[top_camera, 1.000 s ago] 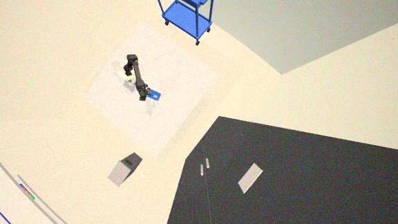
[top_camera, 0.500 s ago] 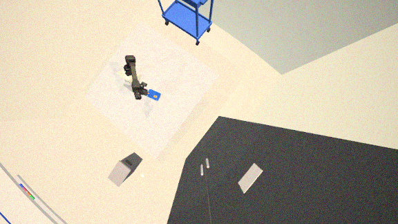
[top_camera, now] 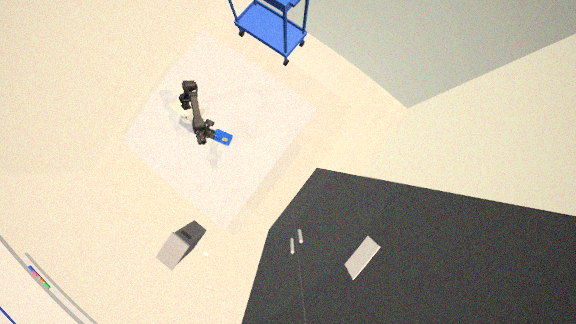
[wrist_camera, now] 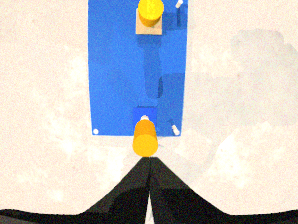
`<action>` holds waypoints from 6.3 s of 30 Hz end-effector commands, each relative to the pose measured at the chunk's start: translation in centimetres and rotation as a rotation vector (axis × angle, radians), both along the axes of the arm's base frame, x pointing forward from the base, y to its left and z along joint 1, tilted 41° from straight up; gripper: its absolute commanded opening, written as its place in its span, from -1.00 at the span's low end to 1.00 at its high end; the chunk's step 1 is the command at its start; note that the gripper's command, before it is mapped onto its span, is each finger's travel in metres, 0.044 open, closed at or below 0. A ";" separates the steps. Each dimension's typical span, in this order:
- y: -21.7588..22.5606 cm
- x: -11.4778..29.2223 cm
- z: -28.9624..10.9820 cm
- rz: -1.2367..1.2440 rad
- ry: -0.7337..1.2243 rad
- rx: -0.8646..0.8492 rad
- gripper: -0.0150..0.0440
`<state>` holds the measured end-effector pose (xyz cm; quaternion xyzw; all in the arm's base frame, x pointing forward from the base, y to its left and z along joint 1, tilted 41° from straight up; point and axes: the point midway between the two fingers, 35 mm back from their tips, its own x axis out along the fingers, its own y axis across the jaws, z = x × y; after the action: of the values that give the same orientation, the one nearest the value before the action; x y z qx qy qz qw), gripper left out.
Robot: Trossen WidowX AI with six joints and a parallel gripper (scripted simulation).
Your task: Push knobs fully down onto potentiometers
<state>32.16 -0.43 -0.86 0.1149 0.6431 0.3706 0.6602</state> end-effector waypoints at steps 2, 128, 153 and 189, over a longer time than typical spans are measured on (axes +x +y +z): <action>0.7 -0.3 -0.6 0.001 0.008 0.005 -0.49; 3.4 -0.8 -3.8 0.001 0.008 0.007 -0.49; 3.8 -0.8 -4.2 0.001 0.008 0.007 -0.49; 3.9 -0.8 -4.3 0.001 0.008 0.007 -0.49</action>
<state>31.36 2.73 -4.63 0.1235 0.6438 0.3662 0.6605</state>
